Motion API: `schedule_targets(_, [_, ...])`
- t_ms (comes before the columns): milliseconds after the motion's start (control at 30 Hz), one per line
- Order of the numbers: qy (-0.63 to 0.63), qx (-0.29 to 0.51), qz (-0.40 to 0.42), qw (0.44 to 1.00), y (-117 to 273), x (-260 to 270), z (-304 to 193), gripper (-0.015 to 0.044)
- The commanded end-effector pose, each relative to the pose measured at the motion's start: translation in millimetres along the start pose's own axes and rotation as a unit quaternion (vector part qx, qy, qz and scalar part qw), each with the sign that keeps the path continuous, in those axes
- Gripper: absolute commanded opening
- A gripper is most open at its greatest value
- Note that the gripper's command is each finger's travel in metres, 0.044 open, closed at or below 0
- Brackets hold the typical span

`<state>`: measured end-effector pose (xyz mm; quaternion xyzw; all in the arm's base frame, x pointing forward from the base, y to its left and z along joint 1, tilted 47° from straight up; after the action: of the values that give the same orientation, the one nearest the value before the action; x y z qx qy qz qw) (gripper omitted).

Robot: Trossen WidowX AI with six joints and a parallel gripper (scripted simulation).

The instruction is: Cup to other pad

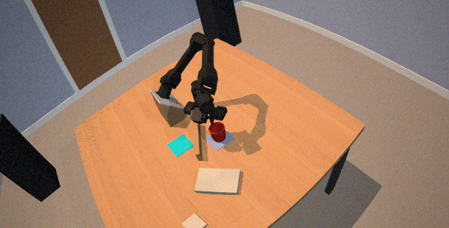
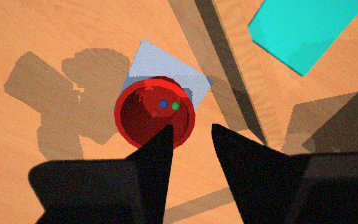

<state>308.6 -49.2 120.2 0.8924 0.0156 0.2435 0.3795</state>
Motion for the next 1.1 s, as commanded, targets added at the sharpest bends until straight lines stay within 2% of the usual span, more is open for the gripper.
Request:
schedule_targets(0, [-0.003,0.002,0.000,1.000,-7.1,-0.3,0.7,0.0148])
schedule_targets(1067, [-0.003,0.004,0.001,1.000,-57.9,-0.4,-0.7,0.0148])
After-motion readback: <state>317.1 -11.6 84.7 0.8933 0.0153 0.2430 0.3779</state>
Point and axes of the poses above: the point midway between the two fingers, 35 mm back from their tips, its own y axis back along the fingers, its own x axis across the jaws, z = x × y, the point moved 7 cm from there along y, back along the fingers, and after that the axes turned 1 degree about y, right-handed, at the moved point
